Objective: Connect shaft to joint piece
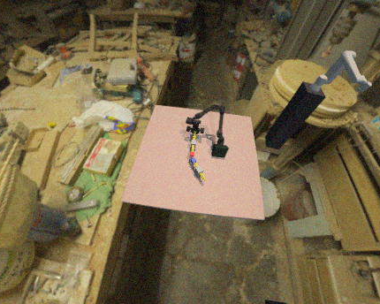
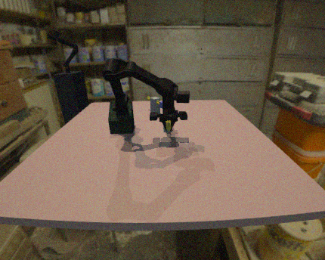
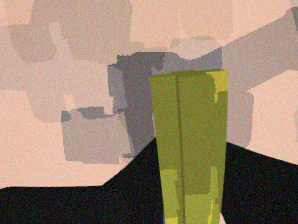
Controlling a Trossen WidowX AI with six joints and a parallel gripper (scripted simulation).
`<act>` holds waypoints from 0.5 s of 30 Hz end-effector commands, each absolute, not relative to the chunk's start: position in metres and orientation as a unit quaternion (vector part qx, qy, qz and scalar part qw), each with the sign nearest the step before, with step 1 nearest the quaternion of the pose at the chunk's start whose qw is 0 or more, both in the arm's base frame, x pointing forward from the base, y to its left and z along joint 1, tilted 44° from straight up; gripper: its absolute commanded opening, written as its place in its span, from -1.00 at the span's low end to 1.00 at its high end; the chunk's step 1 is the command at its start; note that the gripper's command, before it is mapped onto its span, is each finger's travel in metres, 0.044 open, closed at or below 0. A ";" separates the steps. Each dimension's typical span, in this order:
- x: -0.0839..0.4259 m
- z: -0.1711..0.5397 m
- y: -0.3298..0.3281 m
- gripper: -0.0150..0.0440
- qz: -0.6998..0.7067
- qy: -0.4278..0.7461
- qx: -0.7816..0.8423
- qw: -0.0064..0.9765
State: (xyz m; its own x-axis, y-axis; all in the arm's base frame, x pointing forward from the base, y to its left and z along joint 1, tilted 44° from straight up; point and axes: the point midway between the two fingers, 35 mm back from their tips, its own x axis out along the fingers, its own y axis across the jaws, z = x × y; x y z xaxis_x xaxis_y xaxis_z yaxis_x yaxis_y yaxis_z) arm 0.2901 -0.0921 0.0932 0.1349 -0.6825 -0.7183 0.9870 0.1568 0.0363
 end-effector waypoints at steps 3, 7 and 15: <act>0.289 0.084 -0.083 -0.49 -0.591 0.290 0.265 0.704; 0.288 0.080 -0.079 -0.49 -0.591 0.290 0.265 0.704; 0.287 0.071 -0.070 -0.49 -0.591 0.290 0.265 0.704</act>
State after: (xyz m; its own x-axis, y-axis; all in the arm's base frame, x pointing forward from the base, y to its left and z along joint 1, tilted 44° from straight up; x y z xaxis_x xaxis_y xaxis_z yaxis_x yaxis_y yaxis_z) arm 0.2880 -0.0764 0.0778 0.1341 -0.6821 -0.7188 0.9872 0.1554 0.0367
